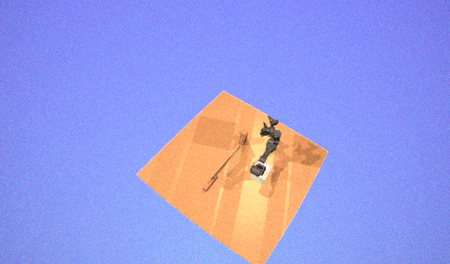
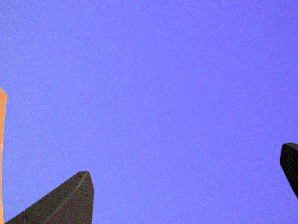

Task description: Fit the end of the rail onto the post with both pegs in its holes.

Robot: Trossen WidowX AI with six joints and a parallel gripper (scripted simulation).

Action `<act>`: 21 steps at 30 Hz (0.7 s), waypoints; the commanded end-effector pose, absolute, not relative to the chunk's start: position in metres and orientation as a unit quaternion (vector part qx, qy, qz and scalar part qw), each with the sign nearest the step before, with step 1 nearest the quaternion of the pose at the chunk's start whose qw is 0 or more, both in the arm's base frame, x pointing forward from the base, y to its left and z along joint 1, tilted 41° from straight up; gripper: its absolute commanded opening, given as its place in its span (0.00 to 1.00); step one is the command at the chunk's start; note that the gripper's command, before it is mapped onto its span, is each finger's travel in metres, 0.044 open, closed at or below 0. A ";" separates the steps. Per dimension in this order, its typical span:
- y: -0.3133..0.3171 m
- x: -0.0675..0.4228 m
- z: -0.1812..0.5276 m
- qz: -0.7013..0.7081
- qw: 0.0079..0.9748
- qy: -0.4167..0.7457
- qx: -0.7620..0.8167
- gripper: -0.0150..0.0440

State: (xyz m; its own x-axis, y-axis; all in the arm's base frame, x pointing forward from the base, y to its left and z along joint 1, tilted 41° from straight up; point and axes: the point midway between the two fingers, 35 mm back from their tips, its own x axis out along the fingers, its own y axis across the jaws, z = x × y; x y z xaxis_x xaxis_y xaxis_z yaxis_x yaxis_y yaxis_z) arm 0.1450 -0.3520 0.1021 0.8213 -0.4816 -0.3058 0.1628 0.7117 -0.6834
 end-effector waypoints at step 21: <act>-0.113 0.312 -0.039 0.450 0.778 0.309 -0.312 1.00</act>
State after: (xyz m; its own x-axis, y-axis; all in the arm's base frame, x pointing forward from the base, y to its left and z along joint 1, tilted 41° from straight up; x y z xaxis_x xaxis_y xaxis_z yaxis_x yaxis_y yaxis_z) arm 0.3047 -0.1700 -0.0219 0.5968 0.3571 -0.7185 -0.7389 0.5938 -0.3185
